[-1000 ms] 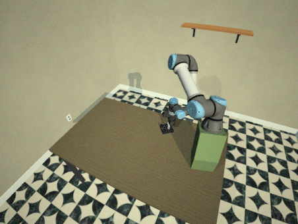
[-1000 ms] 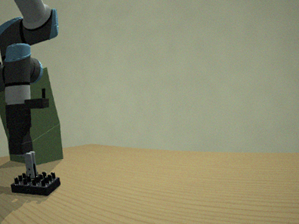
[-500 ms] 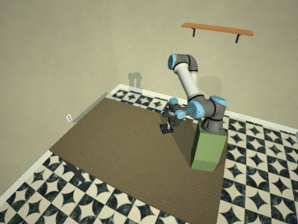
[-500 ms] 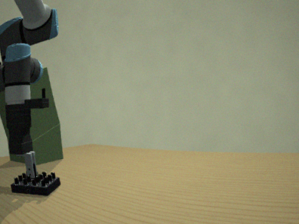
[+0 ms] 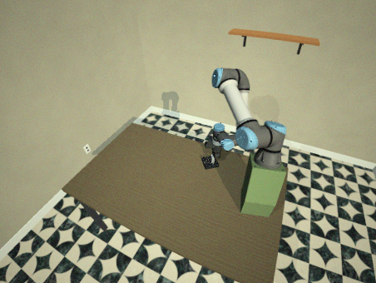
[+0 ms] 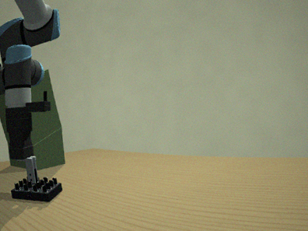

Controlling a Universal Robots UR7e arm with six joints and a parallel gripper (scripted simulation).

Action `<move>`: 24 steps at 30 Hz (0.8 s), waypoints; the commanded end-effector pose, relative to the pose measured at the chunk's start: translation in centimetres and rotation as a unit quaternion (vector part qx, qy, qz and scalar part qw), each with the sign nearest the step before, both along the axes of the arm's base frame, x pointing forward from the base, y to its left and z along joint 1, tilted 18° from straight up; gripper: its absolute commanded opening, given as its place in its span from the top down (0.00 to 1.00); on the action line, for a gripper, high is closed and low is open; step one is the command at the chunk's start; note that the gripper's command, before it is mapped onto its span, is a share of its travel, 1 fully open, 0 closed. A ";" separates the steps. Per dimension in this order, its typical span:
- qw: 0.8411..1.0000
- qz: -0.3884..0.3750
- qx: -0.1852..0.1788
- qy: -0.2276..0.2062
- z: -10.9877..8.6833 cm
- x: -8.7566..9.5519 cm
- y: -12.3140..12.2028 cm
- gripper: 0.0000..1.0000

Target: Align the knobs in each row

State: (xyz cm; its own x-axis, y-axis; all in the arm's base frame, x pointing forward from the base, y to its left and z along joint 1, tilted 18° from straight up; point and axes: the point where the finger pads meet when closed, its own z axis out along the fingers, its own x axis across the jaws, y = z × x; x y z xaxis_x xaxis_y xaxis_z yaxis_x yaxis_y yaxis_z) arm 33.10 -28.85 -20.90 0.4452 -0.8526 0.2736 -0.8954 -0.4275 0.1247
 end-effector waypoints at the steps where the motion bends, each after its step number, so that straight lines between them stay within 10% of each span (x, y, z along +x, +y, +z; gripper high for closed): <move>1: 1.000 0.015 -0.002 0.003 0.1 0.1 -0.3 0.70; 24: 0.988 0.146 -0.004 0.044 0.2 0.2 -0.3 0.70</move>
